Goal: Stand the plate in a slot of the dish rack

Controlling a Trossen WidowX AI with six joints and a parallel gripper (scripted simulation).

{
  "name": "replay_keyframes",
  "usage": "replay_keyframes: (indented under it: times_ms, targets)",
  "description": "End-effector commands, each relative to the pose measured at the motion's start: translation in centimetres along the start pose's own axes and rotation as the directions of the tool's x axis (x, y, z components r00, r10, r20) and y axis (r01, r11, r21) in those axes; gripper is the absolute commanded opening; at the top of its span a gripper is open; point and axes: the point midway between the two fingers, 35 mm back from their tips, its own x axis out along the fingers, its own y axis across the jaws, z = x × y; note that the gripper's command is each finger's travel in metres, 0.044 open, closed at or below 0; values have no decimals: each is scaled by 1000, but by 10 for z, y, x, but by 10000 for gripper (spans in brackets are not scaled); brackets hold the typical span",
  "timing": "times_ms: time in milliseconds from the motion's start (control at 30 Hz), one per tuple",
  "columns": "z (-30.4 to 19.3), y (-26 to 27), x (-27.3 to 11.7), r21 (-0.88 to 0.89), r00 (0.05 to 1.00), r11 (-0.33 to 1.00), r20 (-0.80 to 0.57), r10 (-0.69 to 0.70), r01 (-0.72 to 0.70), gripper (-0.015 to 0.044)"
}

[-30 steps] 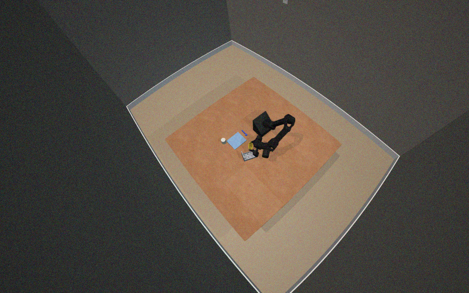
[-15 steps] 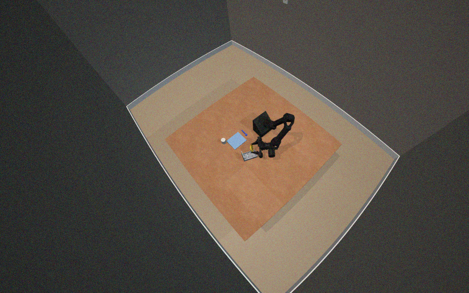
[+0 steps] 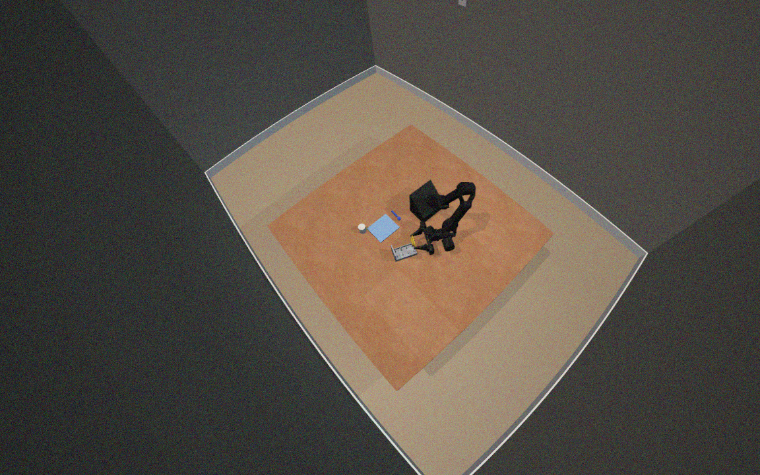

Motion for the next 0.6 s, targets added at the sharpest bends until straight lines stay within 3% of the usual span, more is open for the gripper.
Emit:
replay_keyframes:
  times_ms: [0, 567]
  targets:
    - [3, -1, -10, 8, 997, 998, 58, 60, -61, 0]
    - [-4, 0, -9, 16, 994, 997, 75, 79, -81, 0]
